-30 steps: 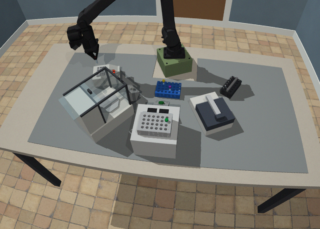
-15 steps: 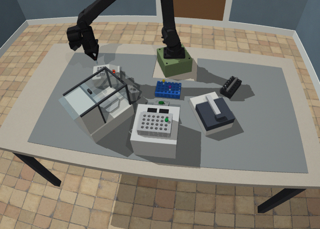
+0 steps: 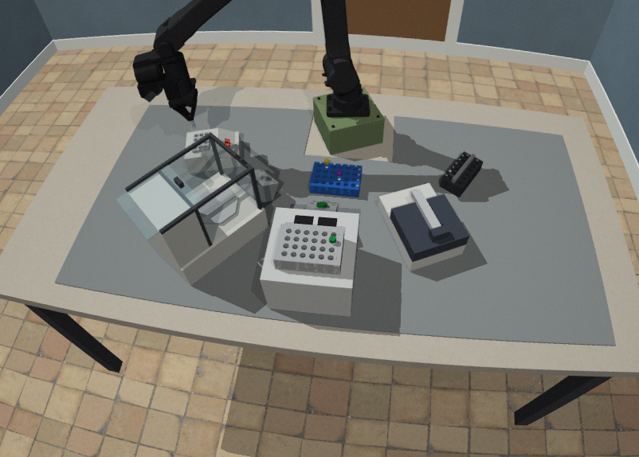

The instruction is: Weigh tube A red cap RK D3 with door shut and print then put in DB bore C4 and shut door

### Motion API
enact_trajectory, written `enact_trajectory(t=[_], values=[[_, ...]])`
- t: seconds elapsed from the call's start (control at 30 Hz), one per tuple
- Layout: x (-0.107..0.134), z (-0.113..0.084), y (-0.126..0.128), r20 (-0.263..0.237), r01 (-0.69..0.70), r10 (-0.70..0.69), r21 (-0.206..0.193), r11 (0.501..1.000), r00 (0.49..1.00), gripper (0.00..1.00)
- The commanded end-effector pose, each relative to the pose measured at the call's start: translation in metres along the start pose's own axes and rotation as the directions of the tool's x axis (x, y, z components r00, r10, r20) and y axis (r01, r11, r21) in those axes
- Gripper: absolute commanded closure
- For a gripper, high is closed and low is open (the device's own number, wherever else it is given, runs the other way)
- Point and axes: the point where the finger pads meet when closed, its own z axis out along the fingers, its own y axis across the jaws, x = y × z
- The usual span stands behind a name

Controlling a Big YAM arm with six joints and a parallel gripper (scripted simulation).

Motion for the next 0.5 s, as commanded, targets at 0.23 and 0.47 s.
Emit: enact_trajectory(t=[0.23,0.47], values=[[-0.0286,-0.0278,0.0033,0.086,-0.008,0.008,-0.007,1.0,0.996,0.91],[-0.0284,-0.0277,0.0078,0.086,0.0,0.001,-0.007,1.0,0.996,0.91]])
